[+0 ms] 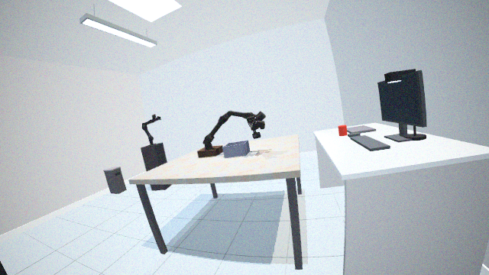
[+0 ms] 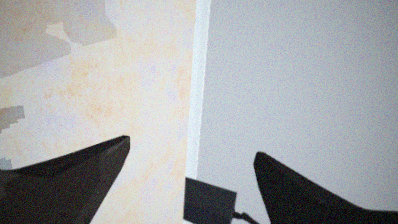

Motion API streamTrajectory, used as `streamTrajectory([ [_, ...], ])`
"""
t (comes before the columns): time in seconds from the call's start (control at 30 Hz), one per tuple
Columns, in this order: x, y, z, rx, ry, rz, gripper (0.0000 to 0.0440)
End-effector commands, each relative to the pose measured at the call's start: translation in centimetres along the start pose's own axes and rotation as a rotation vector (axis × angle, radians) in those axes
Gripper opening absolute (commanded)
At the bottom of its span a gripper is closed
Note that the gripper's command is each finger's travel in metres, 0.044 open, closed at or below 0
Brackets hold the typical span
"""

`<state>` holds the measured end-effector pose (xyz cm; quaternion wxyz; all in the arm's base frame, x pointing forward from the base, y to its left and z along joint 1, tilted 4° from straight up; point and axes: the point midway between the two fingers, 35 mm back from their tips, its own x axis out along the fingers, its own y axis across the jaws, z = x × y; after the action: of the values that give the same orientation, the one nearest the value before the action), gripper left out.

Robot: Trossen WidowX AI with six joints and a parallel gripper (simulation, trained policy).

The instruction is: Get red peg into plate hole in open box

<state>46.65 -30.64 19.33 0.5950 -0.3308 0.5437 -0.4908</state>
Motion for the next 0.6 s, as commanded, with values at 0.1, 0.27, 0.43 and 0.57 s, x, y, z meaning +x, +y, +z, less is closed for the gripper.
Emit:
streamTrajectory([
  [0.1, -2.6, 0.9, -0.6, 0.000, -0.027, 0.068, 0.0440],
  [0.27, -8.3, 3.0, -1.5, 0.062, -0.079, 0.197, 0.0440],
  [0.43, -14.6, 5.1, -3.3, 0.132, -0.113, 0.343, 0.0440],
  [0.57, -19.3, 6.6, -5.7, 0.178, -0.107, 0.461, 0.0440],
])
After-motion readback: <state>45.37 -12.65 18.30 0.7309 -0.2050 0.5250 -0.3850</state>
